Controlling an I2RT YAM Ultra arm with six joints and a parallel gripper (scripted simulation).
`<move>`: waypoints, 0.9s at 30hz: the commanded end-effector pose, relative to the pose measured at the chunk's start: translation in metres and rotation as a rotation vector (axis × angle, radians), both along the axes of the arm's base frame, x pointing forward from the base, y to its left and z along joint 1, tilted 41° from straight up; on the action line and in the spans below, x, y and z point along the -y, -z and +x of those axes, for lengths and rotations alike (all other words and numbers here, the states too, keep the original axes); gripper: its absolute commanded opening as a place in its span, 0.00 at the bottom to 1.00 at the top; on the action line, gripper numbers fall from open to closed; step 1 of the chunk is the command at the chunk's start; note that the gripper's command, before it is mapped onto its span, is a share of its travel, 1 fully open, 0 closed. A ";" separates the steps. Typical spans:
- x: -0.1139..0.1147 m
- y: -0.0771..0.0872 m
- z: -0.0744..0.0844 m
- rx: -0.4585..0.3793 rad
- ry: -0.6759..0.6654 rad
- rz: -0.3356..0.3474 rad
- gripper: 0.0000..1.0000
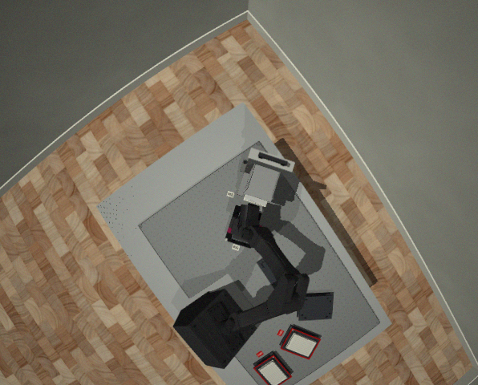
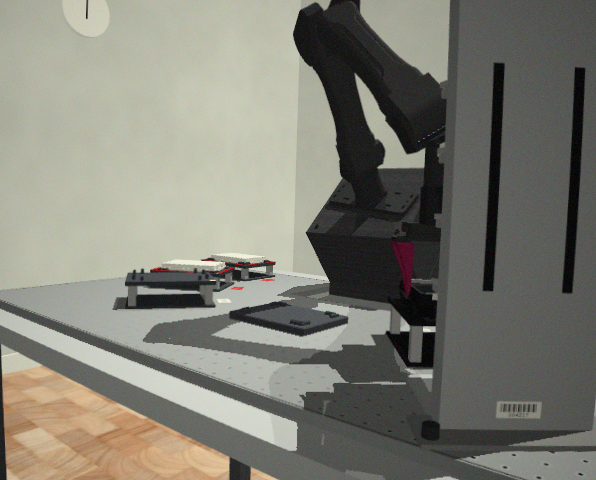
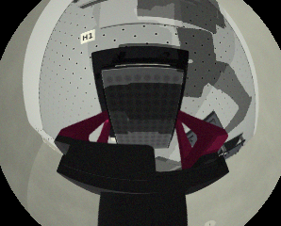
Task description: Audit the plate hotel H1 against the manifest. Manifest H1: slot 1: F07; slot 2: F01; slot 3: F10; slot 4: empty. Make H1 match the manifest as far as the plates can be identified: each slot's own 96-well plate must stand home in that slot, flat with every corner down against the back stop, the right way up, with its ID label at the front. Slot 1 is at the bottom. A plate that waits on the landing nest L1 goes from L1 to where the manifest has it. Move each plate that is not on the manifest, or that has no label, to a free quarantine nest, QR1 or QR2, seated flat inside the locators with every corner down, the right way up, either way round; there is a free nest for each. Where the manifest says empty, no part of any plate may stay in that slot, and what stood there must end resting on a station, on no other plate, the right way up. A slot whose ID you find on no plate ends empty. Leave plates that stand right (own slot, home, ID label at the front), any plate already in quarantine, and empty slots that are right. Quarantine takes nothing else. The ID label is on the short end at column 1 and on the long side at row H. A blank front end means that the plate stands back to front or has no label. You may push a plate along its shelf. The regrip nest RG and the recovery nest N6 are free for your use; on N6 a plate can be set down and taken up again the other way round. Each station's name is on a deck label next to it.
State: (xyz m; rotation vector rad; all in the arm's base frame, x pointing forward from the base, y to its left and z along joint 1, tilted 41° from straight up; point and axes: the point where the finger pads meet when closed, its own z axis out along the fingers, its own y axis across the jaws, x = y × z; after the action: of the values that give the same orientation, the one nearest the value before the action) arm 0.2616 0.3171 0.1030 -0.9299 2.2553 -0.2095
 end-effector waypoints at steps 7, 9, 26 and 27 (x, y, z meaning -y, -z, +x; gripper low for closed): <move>-0.003 -0.011 -0.010 0.006 -0.012 0.012 0.86; -0.003 -0.012 -0.011 0.006 -0.012 0.012 0.86; -0.001 -0.023 -0.020 0.006 -0.012 0.012 0.86; -0.001 -0.024 -0.021 0.006 -0.012 0.012 0.86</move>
State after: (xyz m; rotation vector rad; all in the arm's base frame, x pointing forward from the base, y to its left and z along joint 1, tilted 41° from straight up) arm 0.2461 0.3146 0.1211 -0.9299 2.2547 -0.2097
